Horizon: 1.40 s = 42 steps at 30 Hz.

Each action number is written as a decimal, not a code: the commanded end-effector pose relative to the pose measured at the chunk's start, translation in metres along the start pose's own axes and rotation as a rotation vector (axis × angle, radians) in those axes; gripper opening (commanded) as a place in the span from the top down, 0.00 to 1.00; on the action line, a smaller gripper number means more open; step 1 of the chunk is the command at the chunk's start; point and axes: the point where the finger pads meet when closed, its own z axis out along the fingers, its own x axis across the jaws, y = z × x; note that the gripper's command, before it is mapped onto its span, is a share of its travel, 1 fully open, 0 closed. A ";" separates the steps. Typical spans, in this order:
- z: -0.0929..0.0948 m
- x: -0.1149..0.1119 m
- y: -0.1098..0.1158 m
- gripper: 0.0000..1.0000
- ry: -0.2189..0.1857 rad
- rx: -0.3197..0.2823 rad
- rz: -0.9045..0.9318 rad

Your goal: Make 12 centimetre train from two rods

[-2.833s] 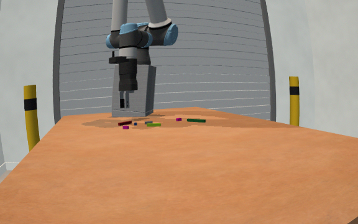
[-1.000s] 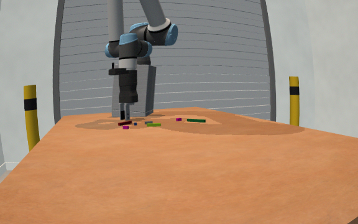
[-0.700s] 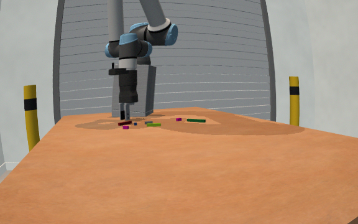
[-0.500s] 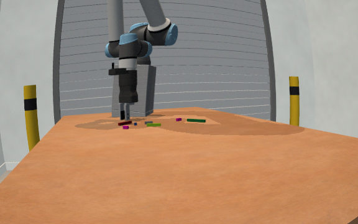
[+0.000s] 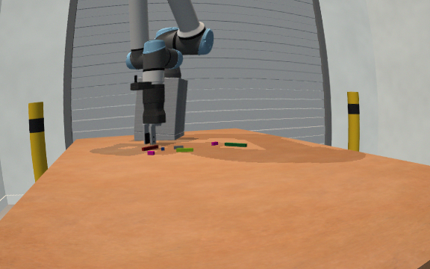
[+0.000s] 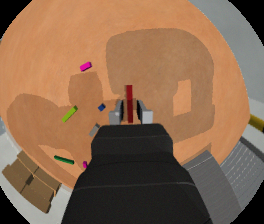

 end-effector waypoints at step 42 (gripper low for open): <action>0.017 0.000 0.000 0.46 0.000 0.001 0.000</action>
